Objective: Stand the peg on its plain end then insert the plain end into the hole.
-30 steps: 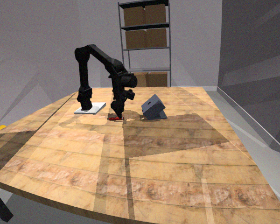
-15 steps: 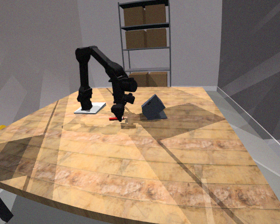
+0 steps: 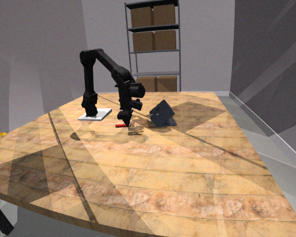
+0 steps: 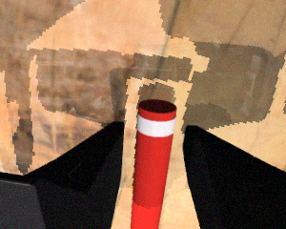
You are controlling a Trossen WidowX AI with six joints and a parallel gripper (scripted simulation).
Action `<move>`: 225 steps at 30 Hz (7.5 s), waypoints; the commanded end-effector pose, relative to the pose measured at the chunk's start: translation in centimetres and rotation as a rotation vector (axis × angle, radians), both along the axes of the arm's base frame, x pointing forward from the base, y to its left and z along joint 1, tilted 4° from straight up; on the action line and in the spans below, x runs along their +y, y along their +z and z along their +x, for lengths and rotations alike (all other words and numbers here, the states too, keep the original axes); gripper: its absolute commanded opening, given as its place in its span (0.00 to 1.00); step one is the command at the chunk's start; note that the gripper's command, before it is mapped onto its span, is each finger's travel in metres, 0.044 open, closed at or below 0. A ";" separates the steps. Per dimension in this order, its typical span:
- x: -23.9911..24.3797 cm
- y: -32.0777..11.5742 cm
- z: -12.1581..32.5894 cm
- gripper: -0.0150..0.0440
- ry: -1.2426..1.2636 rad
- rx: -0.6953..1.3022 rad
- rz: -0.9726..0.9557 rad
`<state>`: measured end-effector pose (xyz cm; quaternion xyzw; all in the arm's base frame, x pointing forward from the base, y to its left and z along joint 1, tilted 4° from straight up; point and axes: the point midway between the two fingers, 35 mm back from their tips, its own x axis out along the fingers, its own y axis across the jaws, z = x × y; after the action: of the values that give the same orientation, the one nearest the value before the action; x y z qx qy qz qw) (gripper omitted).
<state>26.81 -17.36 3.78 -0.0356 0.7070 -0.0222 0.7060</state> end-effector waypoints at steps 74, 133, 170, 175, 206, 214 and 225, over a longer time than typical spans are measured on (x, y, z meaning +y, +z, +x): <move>0.1 2.8 -2.6 0.34 0.041 -0.504 0.009; 0.1 3.9 -6.4 0.34 0.082 -1.008 0.019; 0.1 3.6 -8.9 0.34 0.107 -1.325 0.026; 0.1 3.4 -9.3 0.34 0.111 -1.368 0.027; -0.2 3.0 -9.6 0.34 0.113 -1.376 0.016; -0.1 2.9 -9.8 0.34 0.116 -1.380 0.017; 0.0 2.7 -10.1 0.34 0.132 -1.391 0.013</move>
<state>16.80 -17.36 6.70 -0.0532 0.0863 0.0079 0.9948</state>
